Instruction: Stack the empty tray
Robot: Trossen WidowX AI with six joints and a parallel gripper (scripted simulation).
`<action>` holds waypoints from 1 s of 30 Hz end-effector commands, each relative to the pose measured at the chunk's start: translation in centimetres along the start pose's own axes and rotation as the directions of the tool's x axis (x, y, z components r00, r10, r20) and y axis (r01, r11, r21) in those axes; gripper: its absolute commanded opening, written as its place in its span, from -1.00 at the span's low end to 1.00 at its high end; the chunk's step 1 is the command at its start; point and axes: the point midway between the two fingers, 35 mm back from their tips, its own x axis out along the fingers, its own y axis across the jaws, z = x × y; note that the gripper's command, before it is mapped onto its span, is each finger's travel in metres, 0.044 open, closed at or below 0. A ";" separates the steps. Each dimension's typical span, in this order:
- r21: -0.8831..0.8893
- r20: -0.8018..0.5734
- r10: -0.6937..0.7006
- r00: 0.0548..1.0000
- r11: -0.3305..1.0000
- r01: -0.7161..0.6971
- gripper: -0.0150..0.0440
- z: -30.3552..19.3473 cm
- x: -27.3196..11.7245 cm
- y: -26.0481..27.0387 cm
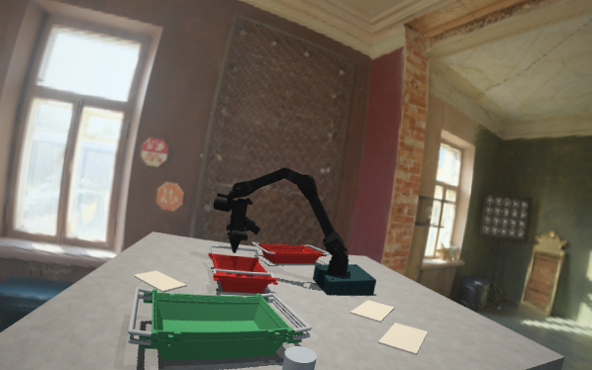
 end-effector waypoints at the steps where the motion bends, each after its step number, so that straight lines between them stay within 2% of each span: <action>1: -0.011 -0.002 -0.021 1.000 1.000 0.021 -0.20 -0.2 -0.3 -2.0; 15: -0.011 -0.002 -0.025 1.000 1.000 0.025 -0.20 -0.2 1.7 -5.9; 25: -0.011 -0.002 -0.024 1.000 1.000 0.024 -0.20 -0.1 -2.5 -5.2; 30: -0.005 -0.001 -0.029 1.000 1.000 0.029 -0.20 -0.2 -1.8 -5.4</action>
